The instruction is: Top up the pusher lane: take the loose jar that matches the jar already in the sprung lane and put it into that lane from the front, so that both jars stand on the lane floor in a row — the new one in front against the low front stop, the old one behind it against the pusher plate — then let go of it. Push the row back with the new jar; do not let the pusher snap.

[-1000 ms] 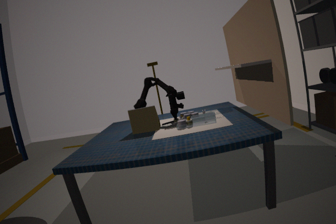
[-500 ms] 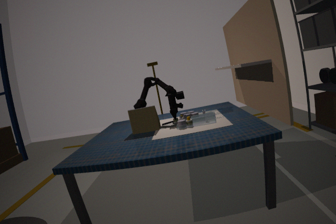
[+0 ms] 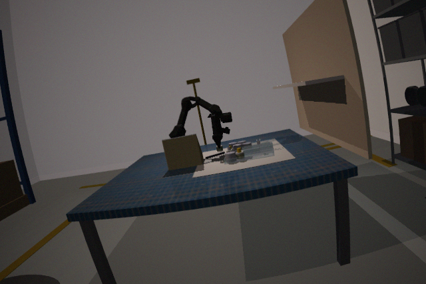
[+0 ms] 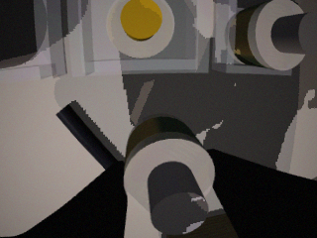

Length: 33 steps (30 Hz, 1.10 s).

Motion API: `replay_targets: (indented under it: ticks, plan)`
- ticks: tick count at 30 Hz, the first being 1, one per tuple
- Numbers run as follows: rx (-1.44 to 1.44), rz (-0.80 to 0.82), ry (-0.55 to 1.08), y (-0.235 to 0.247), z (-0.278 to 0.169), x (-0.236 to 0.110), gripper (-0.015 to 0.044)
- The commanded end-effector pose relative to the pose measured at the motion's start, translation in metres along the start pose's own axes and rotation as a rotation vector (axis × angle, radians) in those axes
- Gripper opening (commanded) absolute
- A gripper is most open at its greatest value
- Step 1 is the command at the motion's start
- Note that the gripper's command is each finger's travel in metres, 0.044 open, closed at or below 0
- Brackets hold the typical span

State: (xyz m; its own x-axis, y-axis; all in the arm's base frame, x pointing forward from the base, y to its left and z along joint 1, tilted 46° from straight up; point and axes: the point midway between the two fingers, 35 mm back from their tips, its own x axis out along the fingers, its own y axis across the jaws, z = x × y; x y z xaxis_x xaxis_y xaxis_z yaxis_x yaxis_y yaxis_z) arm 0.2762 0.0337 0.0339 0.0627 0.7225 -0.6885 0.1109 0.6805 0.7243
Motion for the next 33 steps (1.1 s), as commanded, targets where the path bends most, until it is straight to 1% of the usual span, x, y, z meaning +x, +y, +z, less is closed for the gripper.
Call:
replay_targets:
  ticks: [1,8,12,17,29,33]
  plan:
    - [-0.008,-0.009,-0.022,0.0,0.005,-0.024,0.0]
    - [-0.003,-0.004,-0.048,0.003,0.003,-0.068,0.0]
    - [-0.002,-0.003,-0.051,0.003,0.003,-0.072,0.0]
    - [0.013,-0.003,-0.051,-0.007,0.006,-0.065,0.0]
    - [0.071,-0.002,-0.052,-0.068,0.012,-0.023,0.0]
    - [0.073,-0.002,-0.052,-0.071,0.011,-0.021,0.0]
